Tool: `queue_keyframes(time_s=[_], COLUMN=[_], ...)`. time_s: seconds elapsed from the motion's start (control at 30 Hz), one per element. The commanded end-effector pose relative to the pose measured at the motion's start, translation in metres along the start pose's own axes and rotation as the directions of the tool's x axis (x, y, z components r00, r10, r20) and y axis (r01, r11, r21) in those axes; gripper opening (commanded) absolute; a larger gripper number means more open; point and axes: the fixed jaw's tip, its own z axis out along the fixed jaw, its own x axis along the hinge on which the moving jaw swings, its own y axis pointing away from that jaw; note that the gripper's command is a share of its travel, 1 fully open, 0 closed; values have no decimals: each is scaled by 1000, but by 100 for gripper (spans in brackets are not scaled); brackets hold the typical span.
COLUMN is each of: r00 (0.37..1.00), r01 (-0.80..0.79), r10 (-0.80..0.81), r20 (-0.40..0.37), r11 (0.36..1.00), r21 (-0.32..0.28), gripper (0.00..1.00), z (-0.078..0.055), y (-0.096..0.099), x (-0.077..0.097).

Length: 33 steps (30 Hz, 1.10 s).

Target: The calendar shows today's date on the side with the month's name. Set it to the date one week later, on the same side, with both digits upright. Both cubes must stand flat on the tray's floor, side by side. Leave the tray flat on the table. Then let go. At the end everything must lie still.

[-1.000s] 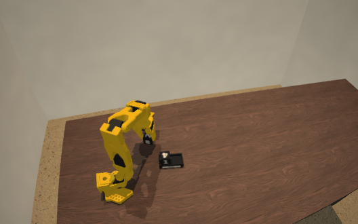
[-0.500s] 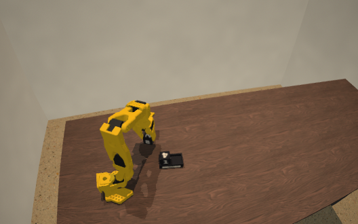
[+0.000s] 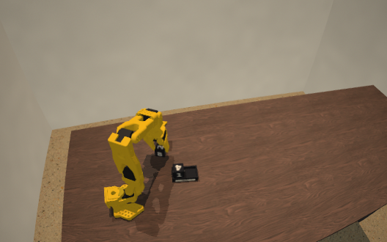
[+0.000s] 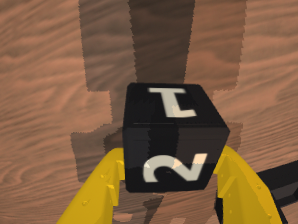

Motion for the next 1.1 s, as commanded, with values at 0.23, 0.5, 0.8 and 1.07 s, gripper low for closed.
queue_keyframes(time_s=[0.23, 0.5, 0.8, 1.07], r00=[1000, 1000, 1000, 1000], r01=[0, 0, 0, 0], r10=[0, 0, 0, 0], r20=[15, 15, 15, 15], r11=[1000, 1000, 1000, 1000], r21=[1, 1, 1, 1], gripper=[31, 36, 36, 36], z=[-1, -1, -2, -20], y=[2, 2, 2, 1], x=[-2, -2, -2, -5])
